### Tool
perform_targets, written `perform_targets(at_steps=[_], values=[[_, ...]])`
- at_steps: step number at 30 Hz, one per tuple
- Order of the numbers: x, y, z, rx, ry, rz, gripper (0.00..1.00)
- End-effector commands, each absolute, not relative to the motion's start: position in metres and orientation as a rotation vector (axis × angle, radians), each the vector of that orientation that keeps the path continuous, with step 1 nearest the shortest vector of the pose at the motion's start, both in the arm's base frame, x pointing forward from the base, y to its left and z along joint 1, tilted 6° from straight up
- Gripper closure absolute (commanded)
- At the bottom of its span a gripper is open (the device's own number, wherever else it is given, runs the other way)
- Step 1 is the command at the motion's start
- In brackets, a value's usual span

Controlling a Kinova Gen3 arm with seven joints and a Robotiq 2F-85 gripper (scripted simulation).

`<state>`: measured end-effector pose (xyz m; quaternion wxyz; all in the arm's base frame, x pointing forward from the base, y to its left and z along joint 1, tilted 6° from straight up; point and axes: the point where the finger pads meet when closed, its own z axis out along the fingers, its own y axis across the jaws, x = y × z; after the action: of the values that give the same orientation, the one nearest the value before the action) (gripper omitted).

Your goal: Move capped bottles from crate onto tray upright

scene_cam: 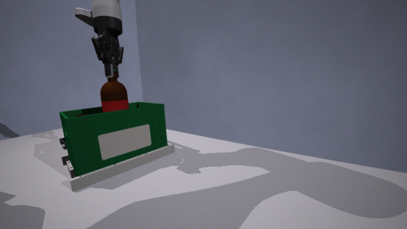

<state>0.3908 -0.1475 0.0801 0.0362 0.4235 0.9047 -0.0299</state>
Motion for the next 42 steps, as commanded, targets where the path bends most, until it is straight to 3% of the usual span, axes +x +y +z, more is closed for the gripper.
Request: perform_targets(at_steps=[1, 13, 42], values=[[0.392, -0.146, 0.089, 1.296, 2.777, -0.091, 1.00], [0.394, -0.142, 0.129, 1.279, 2.775, -0.087, 1.00], [0.375, -0.124, 0.128, 1.283, 2.775, -0.087, 1.00]])
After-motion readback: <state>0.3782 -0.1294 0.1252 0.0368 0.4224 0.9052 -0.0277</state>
